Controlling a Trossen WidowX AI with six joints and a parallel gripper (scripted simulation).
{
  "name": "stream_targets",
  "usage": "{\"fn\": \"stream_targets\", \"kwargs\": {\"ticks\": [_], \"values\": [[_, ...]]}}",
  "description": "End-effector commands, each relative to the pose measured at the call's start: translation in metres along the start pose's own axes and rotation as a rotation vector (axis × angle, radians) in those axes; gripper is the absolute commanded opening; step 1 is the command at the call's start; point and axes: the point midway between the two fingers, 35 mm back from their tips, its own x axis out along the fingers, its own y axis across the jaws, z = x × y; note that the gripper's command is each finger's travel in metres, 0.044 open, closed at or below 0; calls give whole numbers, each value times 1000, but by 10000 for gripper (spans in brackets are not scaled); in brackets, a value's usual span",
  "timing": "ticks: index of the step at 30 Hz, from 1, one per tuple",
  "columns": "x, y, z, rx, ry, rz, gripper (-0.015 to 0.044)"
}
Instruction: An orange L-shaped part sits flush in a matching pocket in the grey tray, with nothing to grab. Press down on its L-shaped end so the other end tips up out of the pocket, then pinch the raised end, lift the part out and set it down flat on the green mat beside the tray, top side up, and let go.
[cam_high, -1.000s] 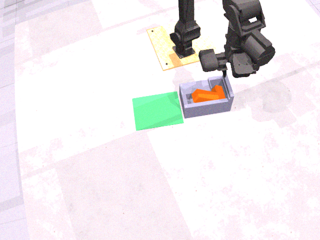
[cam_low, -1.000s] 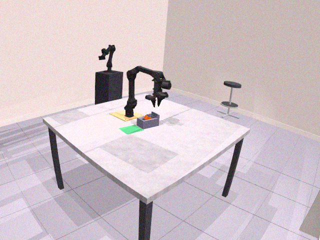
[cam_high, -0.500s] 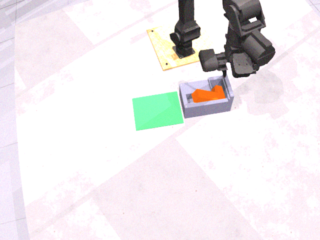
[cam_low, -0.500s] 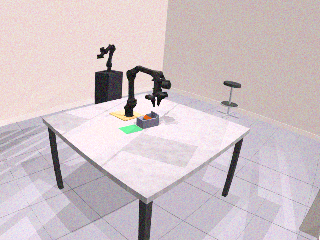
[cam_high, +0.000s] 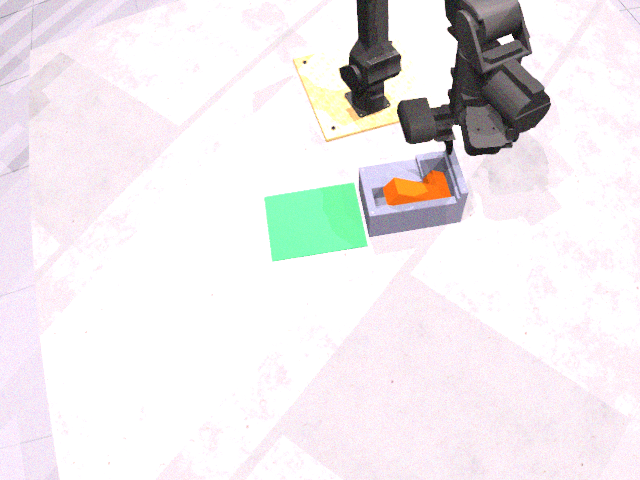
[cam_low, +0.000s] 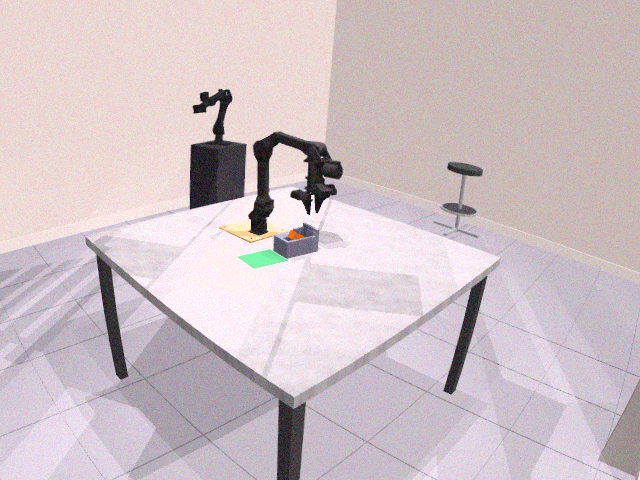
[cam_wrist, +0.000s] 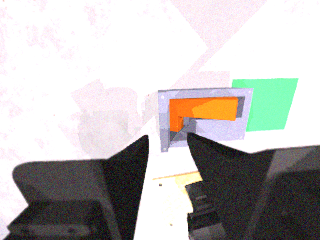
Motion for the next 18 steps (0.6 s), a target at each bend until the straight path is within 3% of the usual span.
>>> {"fn": "stream_targets", "kwargs": {"ticks": [1,6,13,18], "values": [[0,0,0,1,-1,0,180],[6,0,1,0,1,-1,180],[65,-2,-2,-2,11,-9,180],[71,-3,-3,-3,12,-9,180]]}}
